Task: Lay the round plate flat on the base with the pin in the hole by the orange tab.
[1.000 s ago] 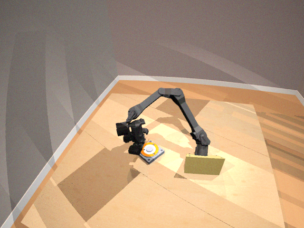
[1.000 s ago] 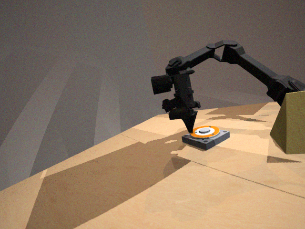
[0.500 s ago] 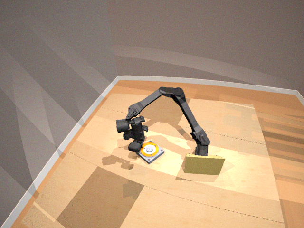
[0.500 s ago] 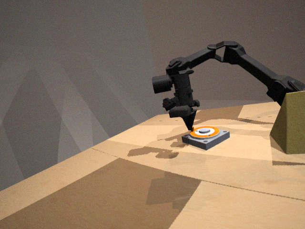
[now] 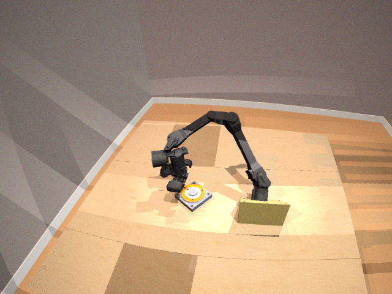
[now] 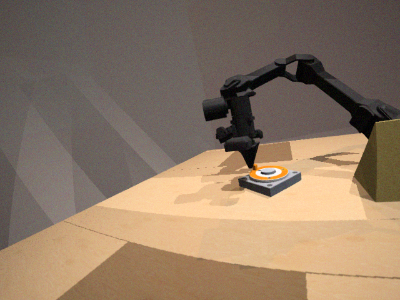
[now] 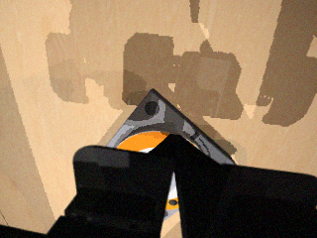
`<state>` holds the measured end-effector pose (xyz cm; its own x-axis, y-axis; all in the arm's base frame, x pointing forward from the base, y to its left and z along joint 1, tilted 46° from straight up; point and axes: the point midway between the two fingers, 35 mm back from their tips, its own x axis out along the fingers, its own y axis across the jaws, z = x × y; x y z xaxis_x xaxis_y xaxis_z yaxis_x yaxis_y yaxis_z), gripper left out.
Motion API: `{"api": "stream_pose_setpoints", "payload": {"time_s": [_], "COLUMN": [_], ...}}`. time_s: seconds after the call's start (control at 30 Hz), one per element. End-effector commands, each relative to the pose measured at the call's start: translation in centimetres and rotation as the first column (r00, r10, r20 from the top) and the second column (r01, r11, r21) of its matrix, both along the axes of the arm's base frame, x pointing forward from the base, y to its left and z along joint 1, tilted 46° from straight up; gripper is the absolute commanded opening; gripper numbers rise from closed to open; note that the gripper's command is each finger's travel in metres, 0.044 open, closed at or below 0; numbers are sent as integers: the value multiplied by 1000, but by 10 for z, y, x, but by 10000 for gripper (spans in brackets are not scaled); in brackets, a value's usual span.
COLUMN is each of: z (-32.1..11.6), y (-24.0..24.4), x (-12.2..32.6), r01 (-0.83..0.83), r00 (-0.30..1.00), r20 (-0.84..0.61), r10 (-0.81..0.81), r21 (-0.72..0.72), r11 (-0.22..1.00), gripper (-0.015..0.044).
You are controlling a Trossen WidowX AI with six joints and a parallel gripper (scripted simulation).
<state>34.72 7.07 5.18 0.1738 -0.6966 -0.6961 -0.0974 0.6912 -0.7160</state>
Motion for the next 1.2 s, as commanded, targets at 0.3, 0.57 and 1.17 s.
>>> {"api": "stream_pose_setpoints", "payload": {"time_s": [0.3, 0.57, 1.17], "z": [11, 36, 31], "y": [0, 23, 19], "x": [-2, -9, -7], "r01": [-1, -1, -5], "r00": [1000, 1000, 1000], "r20": [-3, -4, -4], "r10": [1, 1, 5], "r21": [-4, -3, -6], "r11": [1000, 1000, 1000], "gripper": [0, 0, 0]}}
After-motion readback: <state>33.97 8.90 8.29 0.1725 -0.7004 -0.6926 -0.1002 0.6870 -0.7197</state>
